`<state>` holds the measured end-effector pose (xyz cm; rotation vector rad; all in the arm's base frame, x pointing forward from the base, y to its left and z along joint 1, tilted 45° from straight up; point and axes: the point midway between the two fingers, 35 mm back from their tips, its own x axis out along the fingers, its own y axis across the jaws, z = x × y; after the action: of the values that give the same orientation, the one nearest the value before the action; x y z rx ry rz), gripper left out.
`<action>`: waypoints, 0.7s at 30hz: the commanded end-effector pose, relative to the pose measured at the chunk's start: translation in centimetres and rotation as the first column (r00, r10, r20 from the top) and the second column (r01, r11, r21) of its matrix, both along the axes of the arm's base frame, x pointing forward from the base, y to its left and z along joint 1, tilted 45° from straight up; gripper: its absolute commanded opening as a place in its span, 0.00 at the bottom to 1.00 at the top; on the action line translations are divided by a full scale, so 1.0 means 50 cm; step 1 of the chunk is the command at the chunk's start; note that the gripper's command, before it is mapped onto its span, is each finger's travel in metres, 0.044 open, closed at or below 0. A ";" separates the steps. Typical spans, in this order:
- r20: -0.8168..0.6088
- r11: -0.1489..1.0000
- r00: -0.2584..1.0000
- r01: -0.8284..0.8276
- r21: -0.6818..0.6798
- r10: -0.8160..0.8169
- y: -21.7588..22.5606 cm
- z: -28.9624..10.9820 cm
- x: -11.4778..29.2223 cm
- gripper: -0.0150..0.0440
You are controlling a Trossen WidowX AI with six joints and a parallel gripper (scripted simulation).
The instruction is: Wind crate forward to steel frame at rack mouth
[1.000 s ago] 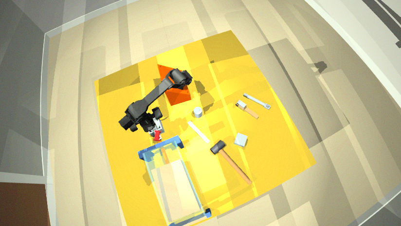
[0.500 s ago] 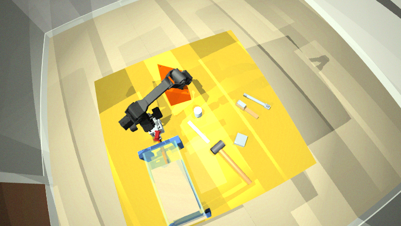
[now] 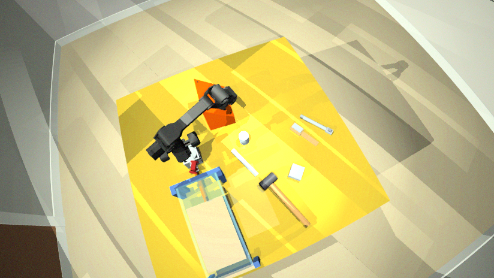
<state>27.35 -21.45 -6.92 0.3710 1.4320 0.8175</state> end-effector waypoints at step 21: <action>-0.036 0.763 0.763 0.644 -0.056 -0.646 0.054 -0.004 0.108 0.83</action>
<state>31.06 -19.78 -8.28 0.6467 1.3487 0.3737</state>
